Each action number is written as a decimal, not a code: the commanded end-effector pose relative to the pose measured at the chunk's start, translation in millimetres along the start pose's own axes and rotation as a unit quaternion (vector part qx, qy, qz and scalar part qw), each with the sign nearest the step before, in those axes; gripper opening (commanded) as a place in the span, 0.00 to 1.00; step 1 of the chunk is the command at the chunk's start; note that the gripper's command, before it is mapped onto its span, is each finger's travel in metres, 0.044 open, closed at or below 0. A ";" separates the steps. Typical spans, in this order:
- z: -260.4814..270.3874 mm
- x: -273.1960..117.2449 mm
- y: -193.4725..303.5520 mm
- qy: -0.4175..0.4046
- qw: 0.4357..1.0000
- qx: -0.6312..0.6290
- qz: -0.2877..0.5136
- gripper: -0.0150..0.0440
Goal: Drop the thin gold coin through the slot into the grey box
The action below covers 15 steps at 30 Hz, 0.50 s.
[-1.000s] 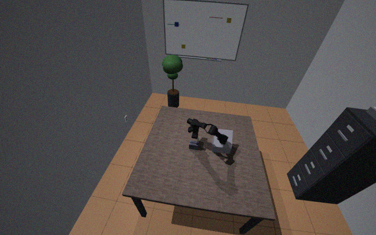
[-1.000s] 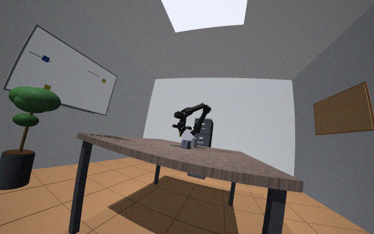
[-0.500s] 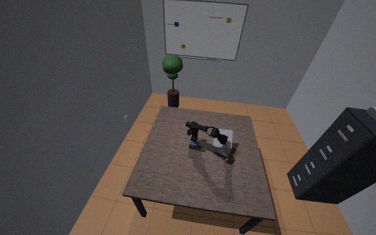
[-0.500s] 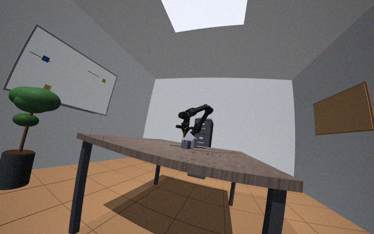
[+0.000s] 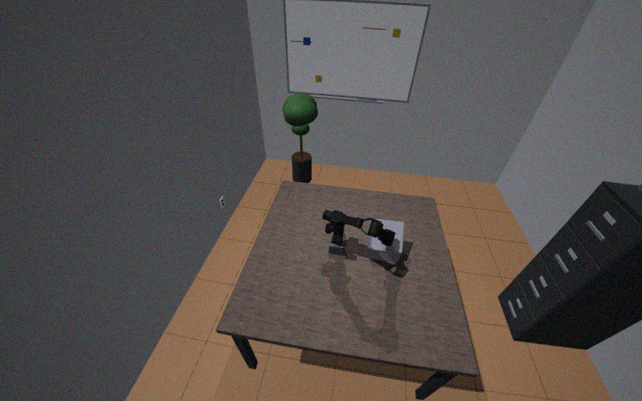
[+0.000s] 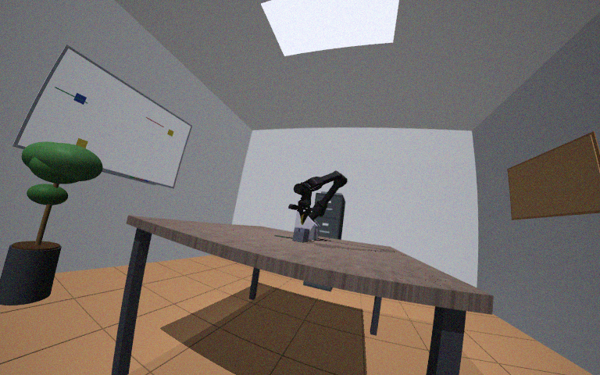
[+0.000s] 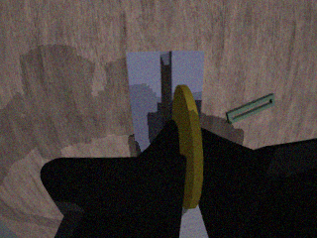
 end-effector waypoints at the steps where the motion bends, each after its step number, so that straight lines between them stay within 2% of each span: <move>1: -0.9 -0.6 -0.2 0.001 1.000 -0.001 -0.001 0.25; 15: 4.6 0.5 0.5 0.000 1.000 0.004 -0.001 0.25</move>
Point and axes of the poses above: the point midway between the two fingers, 35 mm back from their tips, its own x axis out along the fingers, its own z axis across the jaws, y = z × x, the point moved 10 cm from there along -x, back along the fingers, and after that the axes turned 15 degrees about -x, right-handed, at the moved point
